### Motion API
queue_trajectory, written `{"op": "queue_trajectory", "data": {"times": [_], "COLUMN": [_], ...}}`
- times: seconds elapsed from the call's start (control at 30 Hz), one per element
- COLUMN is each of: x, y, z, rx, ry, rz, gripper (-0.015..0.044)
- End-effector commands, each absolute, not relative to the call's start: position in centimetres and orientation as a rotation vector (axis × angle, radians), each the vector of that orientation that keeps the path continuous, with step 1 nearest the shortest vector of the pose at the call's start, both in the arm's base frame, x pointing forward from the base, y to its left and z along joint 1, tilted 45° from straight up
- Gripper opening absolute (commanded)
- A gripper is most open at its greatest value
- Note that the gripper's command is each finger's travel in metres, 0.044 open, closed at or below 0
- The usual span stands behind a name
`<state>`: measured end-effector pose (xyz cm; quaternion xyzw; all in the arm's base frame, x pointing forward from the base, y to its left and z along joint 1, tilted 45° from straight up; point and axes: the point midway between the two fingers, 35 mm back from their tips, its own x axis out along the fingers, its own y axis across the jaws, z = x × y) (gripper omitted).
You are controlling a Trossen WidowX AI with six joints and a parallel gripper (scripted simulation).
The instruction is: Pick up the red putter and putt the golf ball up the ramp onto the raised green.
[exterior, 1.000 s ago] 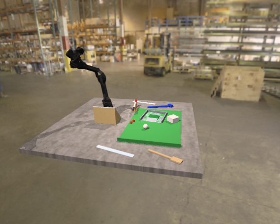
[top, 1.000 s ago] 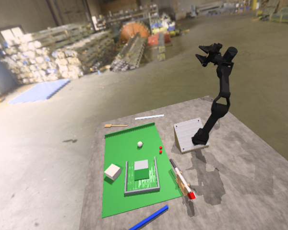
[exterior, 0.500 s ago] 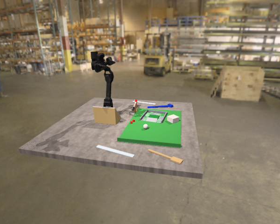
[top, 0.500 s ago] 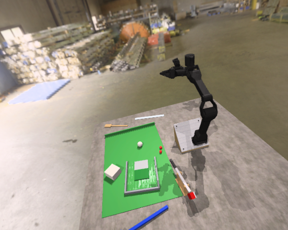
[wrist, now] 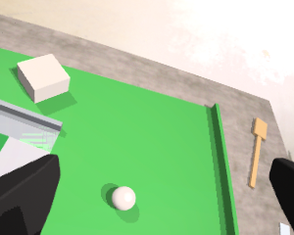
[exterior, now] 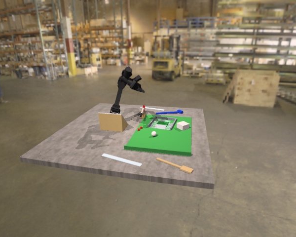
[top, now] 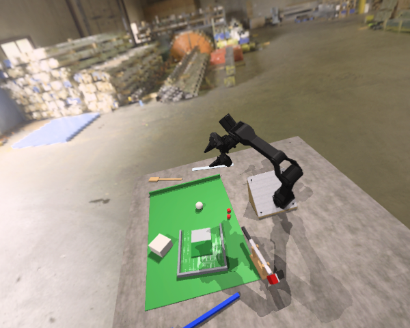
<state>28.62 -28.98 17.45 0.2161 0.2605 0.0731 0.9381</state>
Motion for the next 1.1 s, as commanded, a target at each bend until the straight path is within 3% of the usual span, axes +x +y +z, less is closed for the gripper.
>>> {"op": "queue_trajectory", "data": {"times": [0.0,0.27,0.57,1.07], "x": [30.1,30.1,24.4,23.7], "y": [-22.6,-8.8,3.3,5.6], "z": [16.4,15.8,16.3,14.5], "rx": [0.293,-0.115,-0.493,-0.508], "ry": [0.609,0.604,0.362,0.323], "rz": [0.344,0.878,1.481,1.564], "gripper": [0.0440,0.0440,0.0440,0.0440]}}
